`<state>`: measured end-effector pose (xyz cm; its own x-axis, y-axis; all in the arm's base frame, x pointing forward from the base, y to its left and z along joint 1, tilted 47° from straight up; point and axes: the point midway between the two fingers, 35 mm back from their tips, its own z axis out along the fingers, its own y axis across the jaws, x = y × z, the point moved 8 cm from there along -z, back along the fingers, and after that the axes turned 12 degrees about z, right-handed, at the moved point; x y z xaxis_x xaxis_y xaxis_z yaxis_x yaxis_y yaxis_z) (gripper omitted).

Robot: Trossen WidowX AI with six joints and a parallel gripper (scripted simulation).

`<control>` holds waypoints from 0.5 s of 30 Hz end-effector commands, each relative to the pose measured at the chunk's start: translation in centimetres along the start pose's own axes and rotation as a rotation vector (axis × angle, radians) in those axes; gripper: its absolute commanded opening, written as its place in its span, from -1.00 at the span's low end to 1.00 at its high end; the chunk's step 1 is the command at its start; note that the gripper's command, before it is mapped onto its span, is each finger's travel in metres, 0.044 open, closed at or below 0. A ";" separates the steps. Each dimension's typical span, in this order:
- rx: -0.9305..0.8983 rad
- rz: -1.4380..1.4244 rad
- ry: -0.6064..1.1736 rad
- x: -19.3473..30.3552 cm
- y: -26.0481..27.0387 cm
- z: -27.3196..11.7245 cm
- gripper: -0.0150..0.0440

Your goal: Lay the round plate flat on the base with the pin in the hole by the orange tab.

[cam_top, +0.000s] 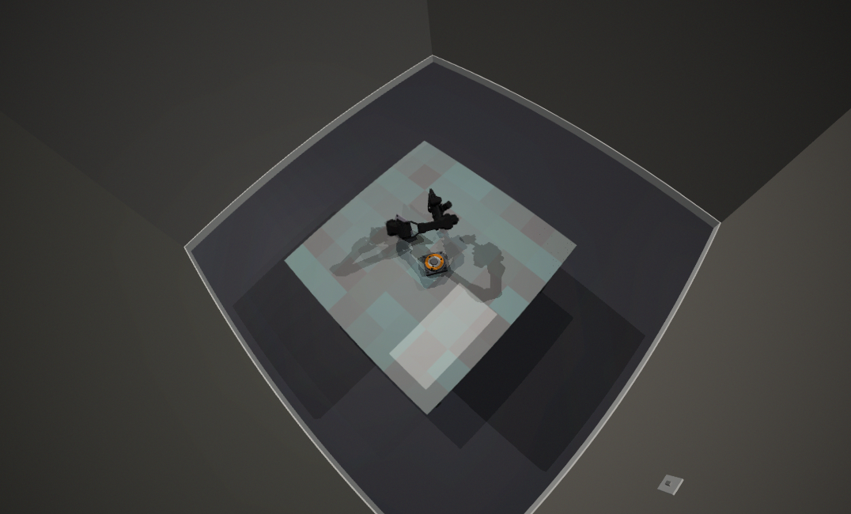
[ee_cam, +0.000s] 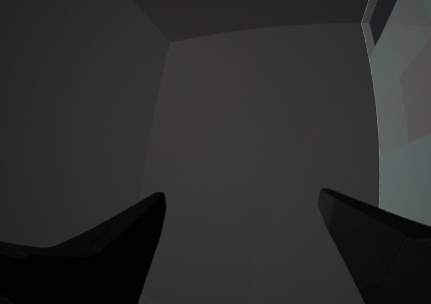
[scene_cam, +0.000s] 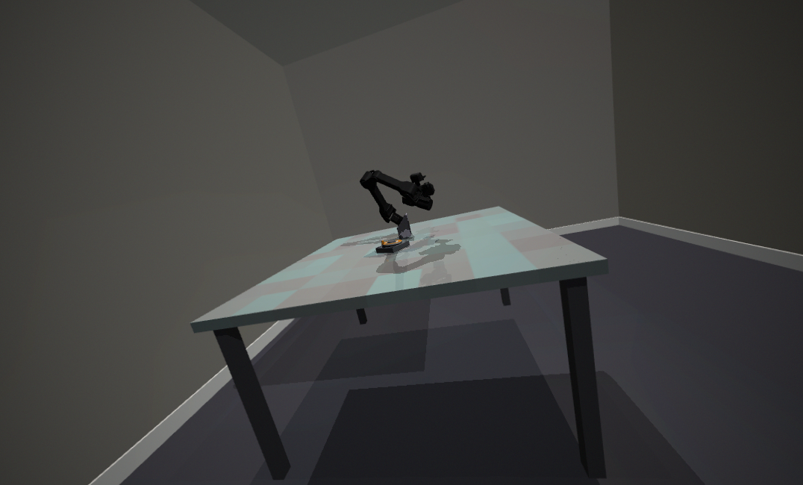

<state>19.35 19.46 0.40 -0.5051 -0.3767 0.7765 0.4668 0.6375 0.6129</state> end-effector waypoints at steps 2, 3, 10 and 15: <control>0.055 0.003 -0.004 0.2 0.0 -0.5 0.69; 0.124 0.009 -0.013 0.5 0.0 -1.1 0.60; 0.596 0.094 -0.202 2.6 -0.2 -6.3 -0.03; 0.947 0.229 -0.507 4.8 -0.1 -11.8 -0.47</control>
<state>24.02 11.57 4.39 -0.7328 -0.0920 0.6742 -0.0321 0.9944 0.1008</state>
